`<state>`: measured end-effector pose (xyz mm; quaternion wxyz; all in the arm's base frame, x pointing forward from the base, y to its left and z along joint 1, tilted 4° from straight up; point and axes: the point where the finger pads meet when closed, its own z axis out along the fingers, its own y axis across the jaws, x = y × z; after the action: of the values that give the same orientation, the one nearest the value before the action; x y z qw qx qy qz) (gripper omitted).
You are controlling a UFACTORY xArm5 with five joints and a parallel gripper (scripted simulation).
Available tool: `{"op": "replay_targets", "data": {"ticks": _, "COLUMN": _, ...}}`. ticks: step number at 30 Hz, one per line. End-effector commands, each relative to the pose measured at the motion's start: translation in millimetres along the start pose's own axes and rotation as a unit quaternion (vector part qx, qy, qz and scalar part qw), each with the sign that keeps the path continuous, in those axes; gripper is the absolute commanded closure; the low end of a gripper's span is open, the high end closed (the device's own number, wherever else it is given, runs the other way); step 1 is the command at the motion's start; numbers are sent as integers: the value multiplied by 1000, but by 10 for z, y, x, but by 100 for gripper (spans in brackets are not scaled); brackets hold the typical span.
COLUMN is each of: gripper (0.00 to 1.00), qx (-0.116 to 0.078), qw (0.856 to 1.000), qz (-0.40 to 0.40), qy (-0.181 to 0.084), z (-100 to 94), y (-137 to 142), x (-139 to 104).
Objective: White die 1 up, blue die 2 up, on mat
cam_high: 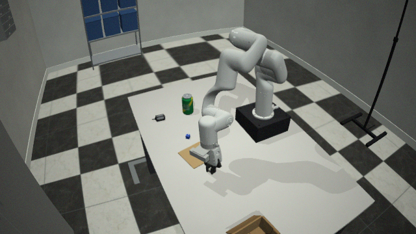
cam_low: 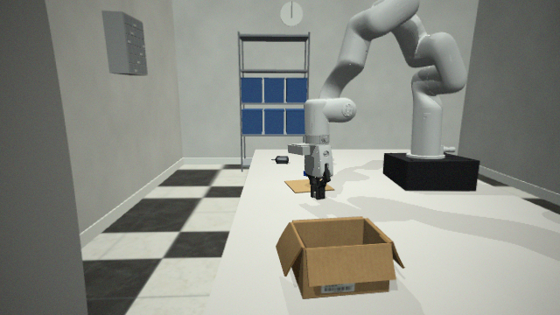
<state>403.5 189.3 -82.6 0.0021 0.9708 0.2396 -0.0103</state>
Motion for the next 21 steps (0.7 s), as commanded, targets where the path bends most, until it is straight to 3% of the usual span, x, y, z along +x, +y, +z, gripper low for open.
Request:
{"op": "replay_targets", "data": {"ticks": 1, "gripper": 85, "qx": 0, "qw": 1000, "qz": 0, "qy": 1, "z": -8, "y": 0, "x": 10}}
{"op": "replay_targets", "data": {"ticks": 15, "gripper": 85, "qx": 0, "qw": 1000, "qz": 0, "qy": 1, "z": -23, "y": -1, "x": 10}}
{"op": "replay_targets", "data": {"ticks": 21, "gripper": 85, "qx": 0, "qw": 1000, "qz": 0, "qy": 1, "z": -267, "y": -19, "x": 10}}
